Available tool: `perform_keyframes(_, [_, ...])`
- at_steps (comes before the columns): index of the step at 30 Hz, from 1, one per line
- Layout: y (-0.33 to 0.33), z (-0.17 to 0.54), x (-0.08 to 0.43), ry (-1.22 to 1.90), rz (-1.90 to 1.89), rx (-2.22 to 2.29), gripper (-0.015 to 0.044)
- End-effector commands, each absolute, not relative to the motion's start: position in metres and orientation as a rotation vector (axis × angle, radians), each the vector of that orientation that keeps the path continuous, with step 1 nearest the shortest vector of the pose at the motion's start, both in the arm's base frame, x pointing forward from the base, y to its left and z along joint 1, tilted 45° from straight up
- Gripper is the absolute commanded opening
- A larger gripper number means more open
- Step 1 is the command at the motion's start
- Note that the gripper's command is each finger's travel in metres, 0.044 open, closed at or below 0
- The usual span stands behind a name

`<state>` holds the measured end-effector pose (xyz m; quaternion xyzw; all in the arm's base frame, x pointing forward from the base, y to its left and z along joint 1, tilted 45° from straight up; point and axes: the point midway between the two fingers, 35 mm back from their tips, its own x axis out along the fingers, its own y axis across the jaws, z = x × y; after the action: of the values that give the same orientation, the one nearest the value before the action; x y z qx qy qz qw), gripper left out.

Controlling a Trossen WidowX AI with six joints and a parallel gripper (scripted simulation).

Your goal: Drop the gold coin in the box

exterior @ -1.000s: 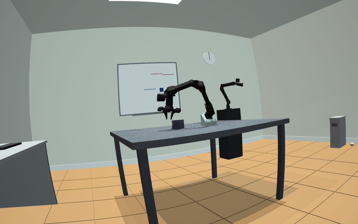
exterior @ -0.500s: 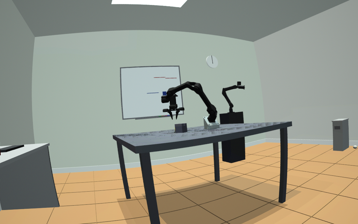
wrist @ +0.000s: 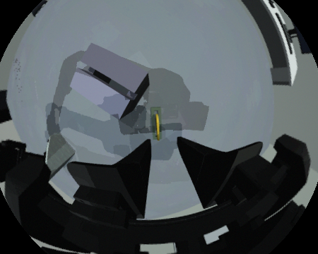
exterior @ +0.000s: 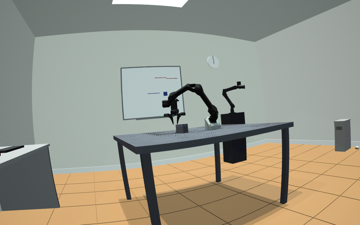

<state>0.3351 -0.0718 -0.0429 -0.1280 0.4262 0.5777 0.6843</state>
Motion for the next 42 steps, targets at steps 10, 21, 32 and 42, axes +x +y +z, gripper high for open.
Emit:
perform_keyframes(10, [-0.056,-0.057,0.331,0.961,1.305,-0.270,0.0161])
perform_keyframes(21, [-0.043,-0.069,0.331,0.960,1.305,-0.269,0.0161])
perform_keyframes(32, [-0.031,-0.082,0.330,0.959,1.305,-0.268,0.0161])
perform_keyframes(42, [-0.024,-0.089,0.329,0.958,1.306,-0.268,0.0161])
